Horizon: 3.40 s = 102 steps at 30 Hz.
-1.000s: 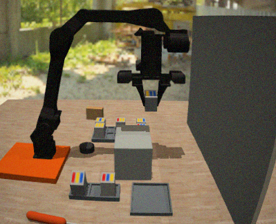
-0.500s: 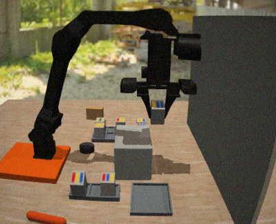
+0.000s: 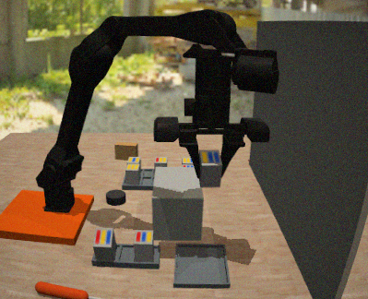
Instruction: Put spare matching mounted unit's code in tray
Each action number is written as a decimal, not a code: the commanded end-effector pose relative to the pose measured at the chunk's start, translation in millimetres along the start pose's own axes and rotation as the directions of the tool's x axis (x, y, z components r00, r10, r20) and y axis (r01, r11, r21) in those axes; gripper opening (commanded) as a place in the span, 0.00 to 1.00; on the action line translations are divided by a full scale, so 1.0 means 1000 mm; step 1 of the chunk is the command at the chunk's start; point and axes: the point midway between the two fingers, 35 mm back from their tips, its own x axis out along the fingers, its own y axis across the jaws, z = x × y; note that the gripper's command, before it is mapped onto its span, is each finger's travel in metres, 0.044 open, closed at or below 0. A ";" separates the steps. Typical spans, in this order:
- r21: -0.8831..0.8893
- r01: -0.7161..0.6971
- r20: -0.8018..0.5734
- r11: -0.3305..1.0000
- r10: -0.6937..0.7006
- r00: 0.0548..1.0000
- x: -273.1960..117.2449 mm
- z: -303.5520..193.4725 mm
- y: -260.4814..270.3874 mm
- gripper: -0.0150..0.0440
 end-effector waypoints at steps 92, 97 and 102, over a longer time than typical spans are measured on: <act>-0.029 0.001 0.002 1.000 -0.001 1.000 0.057 -0.039 0.002 0.25; -0.029 0.001 0.002 1.000 -0.001 1.000 0.061 -0.039 0.001 0.25; -0.029 0.001 0.002 1.000 -0.001 1.000 0.064 -0.039 0.001 0.25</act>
